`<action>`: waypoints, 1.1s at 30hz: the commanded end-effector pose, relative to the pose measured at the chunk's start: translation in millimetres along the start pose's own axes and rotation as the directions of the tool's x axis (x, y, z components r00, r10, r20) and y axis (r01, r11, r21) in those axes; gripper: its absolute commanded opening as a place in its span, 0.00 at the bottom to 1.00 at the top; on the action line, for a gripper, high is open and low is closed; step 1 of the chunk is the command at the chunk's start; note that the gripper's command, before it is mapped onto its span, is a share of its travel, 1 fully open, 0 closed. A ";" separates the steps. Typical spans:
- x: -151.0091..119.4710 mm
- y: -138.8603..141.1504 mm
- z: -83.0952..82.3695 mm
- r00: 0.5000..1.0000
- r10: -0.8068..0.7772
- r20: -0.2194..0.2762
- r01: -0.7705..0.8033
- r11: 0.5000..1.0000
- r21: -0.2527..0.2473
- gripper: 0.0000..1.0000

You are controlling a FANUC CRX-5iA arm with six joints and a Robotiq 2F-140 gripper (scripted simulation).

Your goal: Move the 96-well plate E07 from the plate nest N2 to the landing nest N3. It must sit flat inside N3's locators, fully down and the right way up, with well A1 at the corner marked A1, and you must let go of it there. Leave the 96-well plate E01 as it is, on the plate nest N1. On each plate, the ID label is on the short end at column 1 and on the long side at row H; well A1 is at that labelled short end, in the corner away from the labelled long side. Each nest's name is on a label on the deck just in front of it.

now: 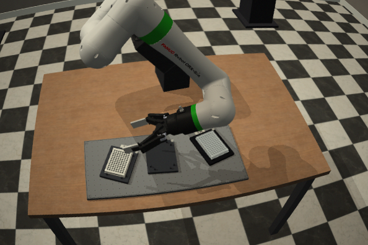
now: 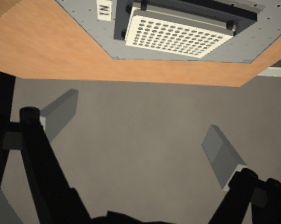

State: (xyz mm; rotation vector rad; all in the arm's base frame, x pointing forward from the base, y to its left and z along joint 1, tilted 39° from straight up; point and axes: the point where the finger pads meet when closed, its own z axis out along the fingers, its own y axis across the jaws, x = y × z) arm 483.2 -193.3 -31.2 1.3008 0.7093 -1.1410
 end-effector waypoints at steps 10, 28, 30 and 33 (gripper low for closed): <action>0.0 0.1 -0.1 1.000 0.000 0.000 0.000 1.000 0.000 1.00; 73.2 -48.9 -112.5 0.875 0.358 -0.325 -0.255 0.912 0.320 1.00; 90.1 -60.2 -138.4 0.824 0.430 -0.368 -0.284 0.877 0.389 1.00; 90.1 -60.2 -138.4 0.806 0.453 -0.380 -0.292 0.864 0.410 1.00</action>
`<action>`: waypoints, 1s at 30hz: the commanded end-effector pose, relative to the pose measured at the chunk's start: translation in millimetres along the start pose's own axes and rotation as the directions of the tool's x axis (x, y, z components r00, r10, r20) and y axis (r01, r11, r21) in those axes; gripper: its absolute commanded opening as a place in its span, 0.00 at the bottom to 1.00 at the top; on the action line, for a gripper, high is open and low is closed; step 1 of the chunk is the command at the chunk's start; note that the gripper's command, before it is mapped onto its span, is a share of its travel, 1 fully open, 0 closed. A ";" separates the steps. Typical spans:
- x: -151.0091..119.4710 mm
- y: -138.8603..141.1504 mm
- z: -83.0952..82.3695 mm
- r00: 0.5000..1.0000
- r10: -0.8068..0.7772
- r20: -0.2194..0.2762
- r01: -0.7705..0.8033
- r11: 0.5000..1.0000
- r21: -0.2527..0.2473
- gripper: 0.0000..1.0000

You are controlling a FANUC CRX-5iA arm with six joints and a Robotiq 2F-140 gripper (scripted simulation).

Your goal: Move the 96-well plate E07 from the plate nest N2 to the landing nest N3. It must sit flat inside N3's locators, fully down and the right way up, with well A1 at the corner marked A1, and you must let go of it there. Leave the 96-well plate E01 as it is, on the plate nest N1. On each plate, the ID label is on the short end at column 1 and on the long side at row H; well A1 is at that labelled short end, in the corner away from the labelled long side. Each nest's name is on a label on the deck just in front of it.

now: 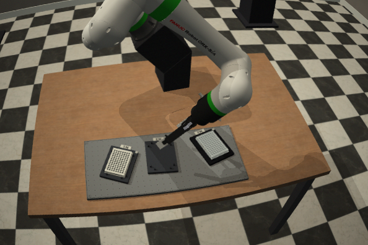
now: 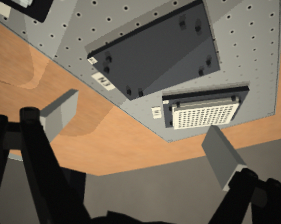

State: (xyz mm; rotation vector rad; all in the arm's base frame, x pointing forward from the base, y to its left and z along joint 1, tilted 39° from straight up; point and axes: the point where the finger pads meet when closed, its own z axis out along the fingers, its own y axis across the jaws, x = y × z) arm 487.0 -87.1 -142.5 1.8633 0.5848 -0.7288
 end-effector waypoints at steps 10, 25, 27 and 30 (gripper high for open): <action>72.4 -96.3 -46.8 0.884 0.337 -0.326 -0.241 0.923 0.299 1.00; 100.9 -138.1 -68.9 0.785 0.471 -0.403 -0.286 0.852 0.438 1.00; 100.9 -138.1 -68.9 0.785 0.471 -0.403 -0.286 0.852 0.438 1.00; 100.9 -138.1 -68.9 0.785 0.471 -0.403 -0.286 0.852 0.438 0.00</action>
